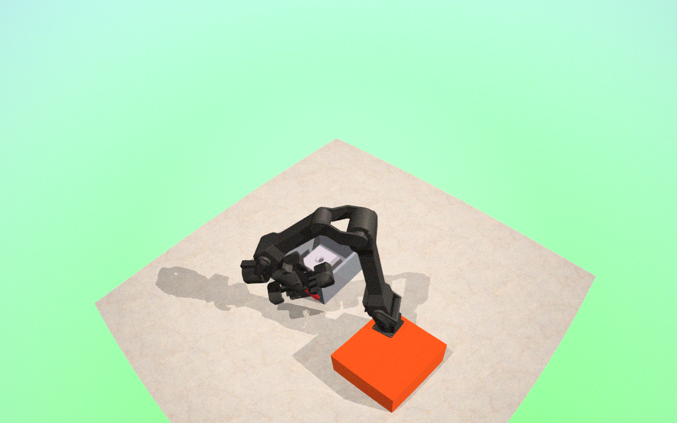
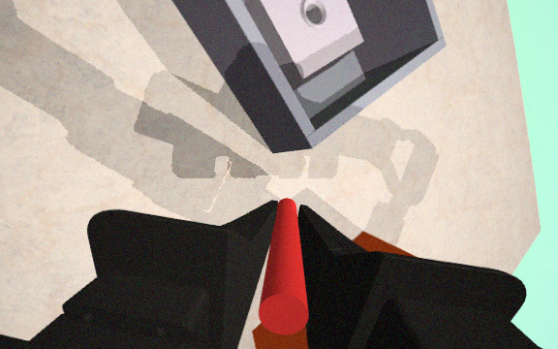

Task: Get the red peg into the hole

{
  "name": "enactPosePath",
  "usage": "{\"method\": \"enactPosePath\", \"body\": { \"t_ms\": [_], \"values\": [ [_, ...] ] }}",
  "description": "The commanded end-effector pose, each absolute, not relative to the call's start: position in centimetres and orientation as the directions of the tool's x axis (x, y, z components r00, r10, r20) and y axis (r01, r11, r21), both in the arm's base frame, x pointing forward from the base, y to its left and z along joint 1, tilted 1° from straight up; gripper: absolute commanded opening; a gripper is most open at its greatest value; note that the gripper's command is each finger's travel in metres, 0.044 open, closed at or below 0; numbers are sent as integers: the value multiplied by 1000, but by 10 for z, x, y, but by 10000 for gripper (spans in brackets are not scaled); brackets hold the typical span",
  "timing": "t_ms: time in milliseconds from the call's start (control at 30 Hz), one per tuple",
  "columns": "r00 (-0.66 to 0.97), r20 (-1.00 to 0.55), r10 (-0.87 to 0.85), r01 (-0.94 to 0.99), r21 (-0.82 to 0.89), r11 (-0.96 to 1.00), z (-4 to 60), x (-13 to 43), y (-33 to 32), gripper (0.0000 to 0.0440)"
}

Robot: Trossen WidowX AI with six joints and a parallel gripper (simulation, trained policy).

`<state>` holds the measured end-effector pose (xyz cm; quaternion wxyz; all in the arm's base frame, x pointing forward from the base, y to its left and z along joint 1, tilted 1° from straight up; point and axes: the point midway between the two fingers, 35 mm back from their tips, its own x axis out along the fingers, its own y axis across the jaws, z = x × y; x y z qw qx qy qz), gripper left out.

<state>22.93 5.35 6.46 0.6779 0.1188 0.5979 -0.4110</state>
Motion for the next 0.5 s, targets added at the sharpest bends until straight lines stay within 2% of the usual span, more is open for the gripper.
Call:
{"method": "enactPosePath", "body": {
  "t_ms": [0,467],
  "values": [
    [-42,-906,-420,724,-318,613,75,238,45,0],
    [-13,-911,-413,828,-241,507,93,278,-6,0]
  ]
}}
